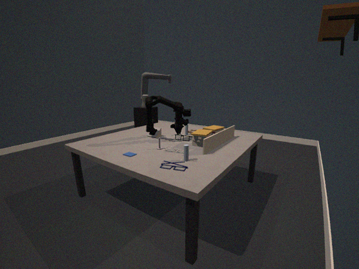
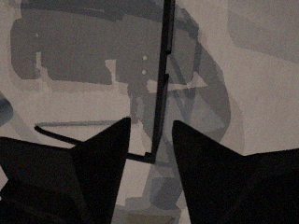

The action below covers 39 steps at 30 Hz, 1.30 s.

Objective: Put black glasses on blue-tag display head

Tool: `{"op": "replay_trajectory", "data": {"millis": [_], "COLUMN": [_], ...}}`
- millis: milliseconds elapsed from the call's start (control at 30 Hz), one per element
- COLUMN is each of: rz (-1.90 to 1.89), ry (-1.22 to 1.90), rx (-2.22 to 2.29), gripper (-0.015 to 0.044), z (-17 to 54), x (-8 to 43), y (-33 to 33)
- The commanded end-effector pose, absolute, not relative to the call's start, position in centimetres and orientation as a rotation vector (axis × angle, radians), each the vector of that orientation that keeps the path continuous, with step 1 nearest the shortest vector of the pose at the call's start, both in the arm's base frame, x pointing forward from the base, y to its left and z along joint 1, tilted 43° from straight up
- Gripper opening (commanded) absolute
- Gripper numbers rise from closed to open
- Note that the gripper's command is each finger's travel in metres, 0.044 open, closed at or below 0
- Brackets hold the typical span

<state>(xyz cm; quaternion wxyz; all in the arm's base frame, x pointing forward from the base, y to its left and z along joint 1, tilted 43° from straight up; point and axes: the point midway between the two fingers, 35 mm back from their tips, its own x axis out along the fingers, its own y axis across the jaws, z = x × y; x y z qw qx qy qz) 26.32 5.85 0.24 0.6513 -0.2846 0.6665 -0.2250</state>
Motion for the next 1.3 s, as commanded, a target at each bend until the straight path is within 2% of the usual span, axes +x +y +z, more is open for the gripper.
{"op": "replay_trajectory", "data": {"millis": [0,500,1200,1267], "rz": [-0.510,-0.512,-0.513,-0.513], "ry": [1.514,1.513,1.514,1.514], "rx": [-0.655,-0.656,-0.648,-0.648], "gripper": [0.0140,0.0140,0.0000,0.0000], "z": [-0.3,-1.8,-1.6,-1.6], "x": [26.3,26.1,26.2,26.2], "y": [5.3,3.8,4.1,4.1]}}
